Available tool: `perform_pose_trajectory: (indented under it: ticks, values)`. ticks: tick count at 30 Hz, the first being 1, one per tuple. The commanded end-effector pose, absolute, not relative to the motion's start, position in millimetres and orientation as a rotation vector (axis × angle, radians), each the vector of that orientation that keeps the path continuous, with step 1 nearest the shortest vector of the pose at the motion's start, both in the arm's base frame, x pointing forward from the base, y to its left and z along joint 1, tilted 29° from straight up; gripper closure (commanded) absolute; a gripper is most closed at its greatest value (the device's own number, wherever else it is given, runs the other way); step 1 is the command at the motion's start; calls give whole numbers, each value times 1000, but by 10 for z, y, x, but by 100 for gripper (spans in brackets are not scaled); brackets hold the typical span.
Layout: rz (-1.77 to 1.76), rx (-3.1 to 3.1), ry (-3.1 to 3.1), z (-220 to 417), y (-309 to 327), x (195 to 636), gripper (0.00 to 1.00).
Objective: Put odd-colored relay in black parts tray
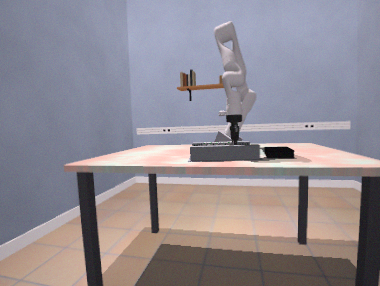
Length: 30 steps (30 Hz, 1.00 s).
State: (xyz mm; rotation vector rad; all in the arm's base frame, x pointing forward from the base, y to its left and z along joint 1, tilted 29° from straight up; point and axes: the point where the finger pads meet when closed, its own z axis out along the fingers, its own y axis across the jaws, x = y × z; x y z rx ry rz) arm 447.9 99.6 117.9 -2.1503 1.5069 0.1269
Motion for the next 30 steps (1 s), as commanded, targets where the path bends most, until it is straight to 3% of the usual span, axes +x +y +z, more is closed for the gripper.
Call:
perform_pose_trajectory:
  ticks: [1,30]
  values:
    - [130,-2154,1509,1184,993,4484,100]
    - [164,-2189,1519,1190,995,4494,100]
